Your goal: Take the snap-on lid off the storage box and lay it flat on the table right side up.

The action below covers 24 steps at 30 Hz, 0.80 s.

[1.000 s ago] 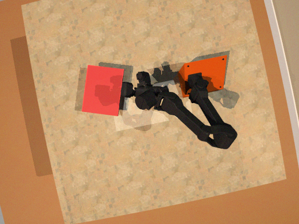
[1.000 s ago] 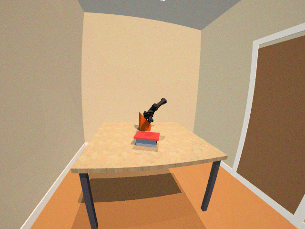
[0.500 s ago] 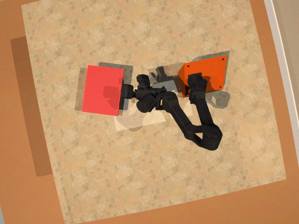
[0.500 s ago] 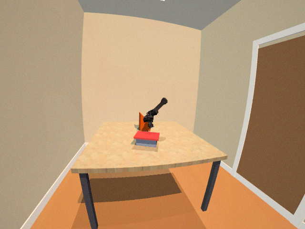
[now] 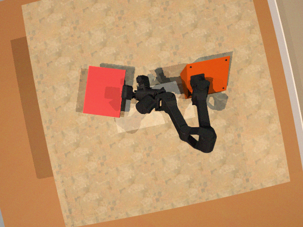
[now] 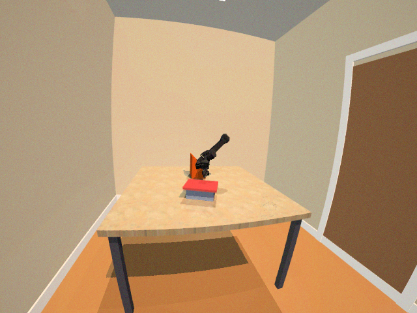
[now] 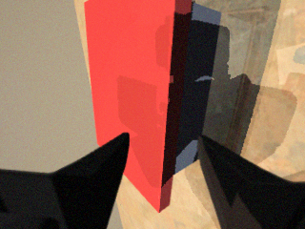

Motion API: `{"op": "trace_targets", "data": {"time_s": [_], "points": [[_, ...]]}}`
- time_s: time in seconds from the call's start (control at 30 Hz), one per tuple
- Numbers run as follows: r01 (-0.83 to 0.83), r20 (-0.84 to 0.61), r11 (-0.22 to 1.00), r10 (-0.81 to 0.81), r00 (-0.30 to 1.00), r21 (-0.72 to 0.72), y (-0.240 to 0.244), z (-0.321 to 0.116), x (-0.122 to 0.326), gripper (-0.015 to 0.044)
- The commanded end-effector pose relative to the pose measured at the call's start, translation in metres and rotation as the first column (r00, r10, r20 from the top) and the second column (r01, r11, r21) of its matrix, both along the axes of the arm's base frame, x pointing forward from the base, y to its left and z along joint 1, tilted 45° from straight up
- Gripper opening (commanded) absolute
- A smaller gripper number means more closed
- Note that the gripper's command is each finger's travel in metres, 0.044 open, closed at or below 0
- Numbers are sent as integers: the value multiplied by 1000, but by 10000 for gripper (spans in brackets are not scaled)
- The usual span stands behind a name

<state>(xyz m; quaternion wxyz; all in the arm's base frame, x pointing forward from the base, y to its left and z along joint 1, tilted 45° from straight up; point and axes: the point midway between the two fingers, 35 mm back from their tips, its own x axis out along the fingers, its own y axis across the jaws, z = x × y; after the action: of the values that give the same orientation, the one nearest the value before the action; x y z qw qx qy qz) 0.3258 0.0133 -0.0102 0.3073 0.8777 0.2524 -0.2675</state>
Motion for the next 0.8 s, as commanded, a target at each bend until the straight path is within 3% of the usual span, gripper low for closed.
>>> {"op": "trace_targets", "data": {"time_s": [0.0,0.77], "points": [[5,4,1000,-5,1000,1,2,-3,8,235],[6,5,1000,-6,1000,2,12,-26,33,235]]}}
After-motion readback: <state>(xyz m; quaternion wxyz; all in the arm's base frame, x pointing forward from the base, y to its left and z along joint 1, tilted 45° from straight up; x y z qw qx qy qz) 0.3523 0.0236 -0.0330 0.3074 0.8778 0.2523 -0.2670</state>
